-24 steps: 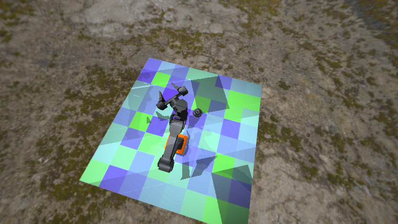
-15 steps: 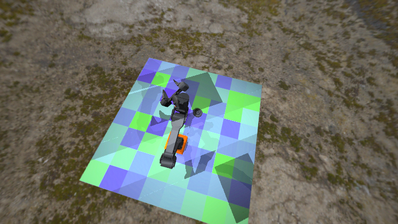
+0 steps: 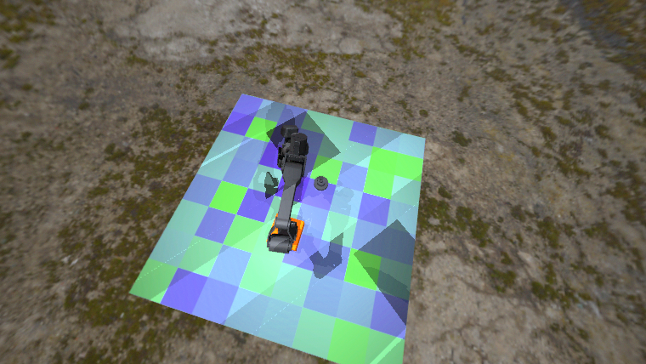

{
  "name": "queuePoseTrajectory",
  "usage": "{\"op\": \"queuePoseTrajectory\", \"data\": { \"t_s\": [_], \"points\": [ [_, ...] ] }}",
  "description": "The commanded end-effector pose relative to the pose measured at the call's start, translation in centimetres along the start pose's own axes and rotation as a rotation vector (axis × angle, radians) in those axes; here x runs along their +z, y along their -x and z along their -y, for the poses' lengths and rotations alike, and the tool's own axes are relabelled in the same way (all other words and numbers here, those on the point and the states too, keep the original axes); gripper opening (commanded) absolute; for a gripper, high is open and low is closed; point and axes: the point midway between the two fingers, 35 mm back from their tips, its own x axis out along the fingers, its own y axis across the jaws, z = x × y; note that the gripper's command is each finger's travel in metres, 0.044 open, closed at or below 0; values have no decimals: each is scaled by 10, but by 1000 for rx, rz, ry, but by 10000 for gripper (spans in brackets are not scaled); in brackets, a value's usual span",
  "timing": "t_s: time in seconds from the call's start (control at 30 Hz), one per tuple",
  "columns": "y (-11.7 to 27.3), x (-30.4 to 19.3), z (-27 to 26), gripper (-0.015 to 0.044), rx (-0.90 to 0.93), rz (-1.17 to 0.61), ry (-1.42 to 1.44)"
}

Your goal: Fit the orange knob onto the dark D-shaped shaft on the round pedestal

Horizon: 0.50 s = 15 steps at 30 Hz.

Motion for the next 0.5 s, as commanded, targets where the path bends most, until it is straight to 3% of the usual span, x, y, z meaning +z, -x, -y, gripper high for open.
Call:
{"op": "queuePoseTrajectory", "data": {
  "t_s": [0.0,0.47],
  "points": [
    [-52,30,45,440,-257,51,496],
    [-102,57,123,440,-672,-179,1265]
  ]
}}
